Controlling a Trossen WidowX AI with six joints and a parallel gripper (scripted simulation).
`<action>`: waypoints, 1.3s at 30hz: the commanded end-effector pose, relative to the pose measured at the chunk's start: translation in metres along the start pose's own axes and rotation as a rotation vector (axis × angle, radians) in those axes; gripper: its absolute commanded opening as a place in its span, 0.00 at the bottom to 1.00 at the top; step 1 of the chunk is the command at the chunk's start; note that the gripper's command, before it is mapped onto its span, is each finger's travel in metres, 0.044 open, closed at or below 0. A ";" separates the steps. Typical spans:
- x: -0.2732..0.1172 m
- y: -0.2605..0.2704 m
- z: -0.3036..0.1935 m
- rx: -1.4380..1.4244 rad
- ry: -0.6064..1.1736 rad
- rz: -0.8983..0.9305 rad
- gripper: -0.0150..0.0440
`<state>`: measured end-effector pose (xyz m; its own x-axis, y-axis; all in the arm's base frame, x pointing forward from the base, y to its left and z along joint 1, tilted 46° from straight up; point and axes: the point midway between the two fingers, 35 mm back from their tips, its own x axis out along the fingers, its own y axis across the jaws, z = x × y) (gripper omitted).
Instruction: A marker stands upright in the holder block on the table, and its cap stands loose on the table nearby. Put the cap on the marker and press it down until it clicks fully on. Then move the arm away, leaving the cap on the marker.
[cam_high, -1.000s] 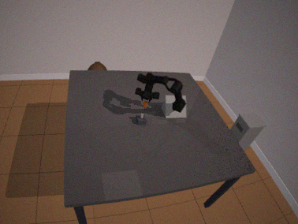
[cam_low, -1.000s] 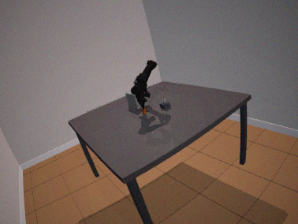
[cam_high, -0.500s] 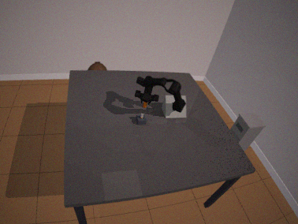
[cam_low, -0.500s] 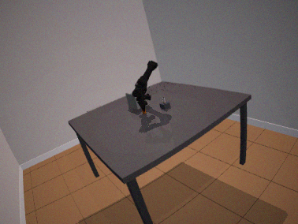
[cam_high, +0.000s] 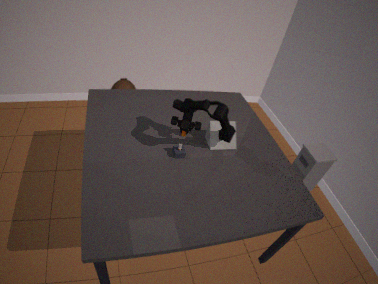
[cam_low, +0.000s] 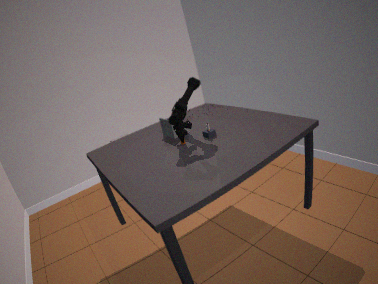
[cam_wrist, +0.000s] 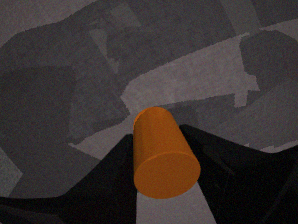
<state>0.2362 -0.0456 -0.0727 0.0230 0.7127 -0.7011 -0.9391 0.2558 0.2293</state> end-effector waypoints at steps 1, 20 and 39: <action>0.001 0.000 0.000 0.006 -0.004 -0.001 0.44; -0.040 -0.002 -0.001 0.007 0.000 -0.002 0.25; -0.074 -0.011 0.040 0.016 0.006 -0.010 0.25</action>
<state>0.2477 -0.0785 -0.0105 0.0190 0.7115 -0.7024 -0.9326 0.2658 0.2440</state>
